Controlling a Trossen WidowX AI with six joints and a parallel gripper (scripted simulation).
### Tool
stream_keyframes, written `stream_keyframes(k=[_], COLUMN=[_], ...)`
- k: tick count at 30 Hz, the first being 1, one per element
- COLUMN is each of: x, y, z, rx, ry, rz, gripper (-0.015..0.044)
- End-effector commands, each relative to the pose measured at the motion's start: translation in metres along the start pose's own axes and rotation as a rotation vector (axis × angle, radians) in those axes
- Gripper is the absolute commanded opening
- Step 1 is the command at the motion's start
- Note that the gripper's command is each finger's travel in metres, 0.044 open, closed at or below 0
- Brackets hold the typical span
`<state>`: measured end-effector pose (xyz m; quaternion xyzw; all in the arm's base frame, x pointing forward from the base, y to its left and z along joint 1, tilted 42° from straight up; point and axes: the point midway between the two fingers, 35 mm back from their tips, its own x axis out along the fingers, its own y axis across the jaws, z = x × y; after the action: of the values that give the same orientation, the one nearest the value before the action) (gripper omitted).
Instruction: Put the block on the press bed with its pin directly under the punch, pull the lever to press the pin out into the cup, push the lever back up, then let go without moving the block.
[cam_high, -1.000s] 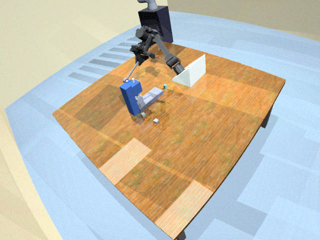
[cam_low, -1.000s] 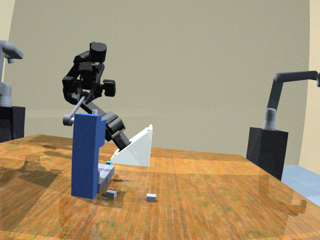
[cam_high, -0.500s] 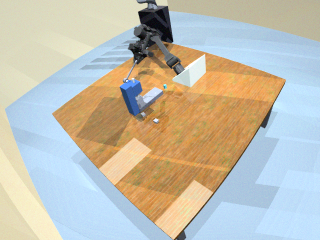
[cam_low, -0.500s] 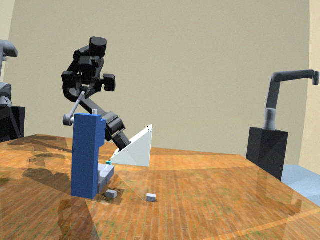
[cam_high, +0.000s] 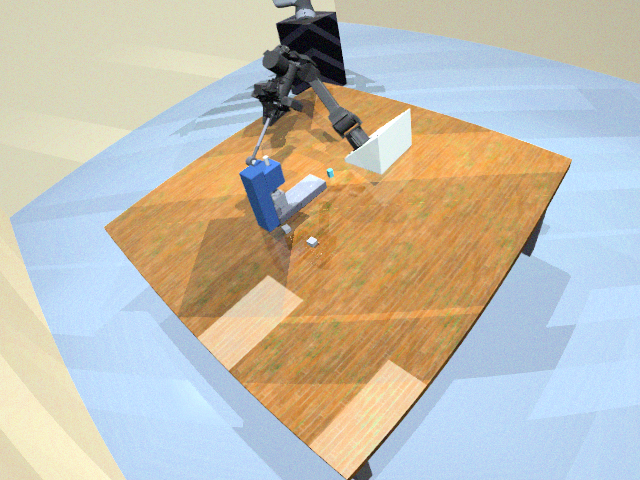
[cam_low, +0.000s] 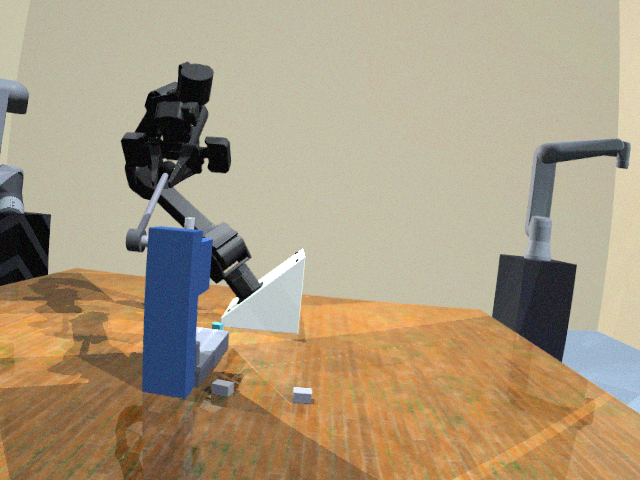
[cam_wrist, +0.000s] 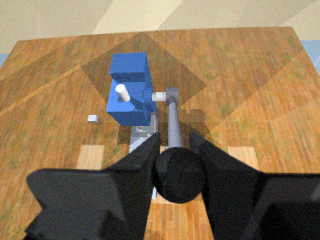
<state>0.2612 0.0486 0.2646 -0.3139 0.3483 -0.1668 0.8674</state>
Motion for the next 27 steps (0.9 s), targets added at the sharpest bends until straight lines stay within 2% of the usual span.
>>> stream_keyframes(k=[1, 27], x=[0.0, 0.005], y=[0.0, -0.001], z=[0.008, 0.045], rx=[0.003, 0.004], ry=[-0.003, -0.004], rz=[-0.002, -0.002], gripper=[0.0, 0.0])
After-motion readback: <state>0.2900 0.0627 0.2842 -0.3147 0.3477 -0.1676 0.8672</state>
